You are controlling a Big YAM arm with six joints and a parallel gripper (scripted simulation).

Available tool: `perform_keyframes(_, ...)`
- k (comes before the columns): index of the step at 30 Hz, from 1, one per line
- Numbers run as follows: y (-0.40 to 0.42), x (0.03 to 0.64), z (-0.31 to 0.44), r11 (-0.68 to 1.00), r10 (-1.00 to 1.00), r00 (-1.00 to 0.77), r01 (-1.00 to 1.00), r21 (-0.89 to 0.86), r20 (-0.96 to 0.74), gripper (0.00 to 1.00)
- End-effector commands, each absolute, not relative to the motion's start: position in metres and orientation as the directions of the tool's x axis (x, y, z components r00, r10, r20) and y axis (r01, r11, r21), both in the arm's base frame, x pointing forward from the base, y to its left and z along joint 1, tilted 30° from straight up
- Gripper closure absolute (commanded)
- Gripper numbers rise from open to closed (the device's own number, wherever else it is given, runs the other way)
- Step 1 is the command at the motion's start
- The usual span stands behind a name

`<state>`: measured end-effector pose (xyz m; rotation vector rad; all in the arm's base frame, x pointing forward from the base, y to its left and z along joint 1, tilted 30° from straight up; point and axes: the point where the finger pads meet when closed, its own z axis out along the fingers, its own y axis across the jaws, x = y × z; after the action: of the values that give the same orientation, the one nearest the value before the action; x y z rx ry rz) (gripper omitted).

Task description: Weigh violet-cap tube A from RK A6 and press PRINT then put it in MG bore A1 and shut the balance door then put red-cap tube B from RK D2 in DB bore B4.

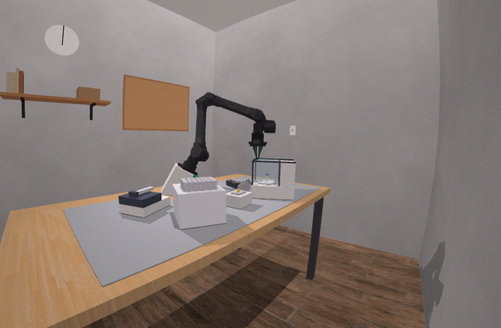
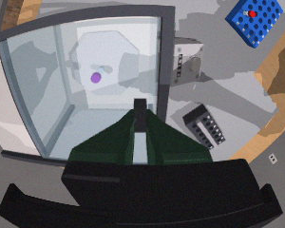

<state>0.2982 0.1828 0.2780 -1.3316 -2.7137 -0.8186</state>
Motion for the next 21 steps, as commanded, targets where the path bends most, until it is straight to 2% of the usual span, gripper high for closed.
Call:
perform_keyframes(1, 0.194, 0.314, 0.302, 0.493, 0.730, -0.646, 0.723, 0.485, 0.221, 0.94)
perform_keyframes(21, 0.203, 0.327, 0.309, 0.493, 0.732, -0.644, 0.726, 0.479, 0.223, 0.94)
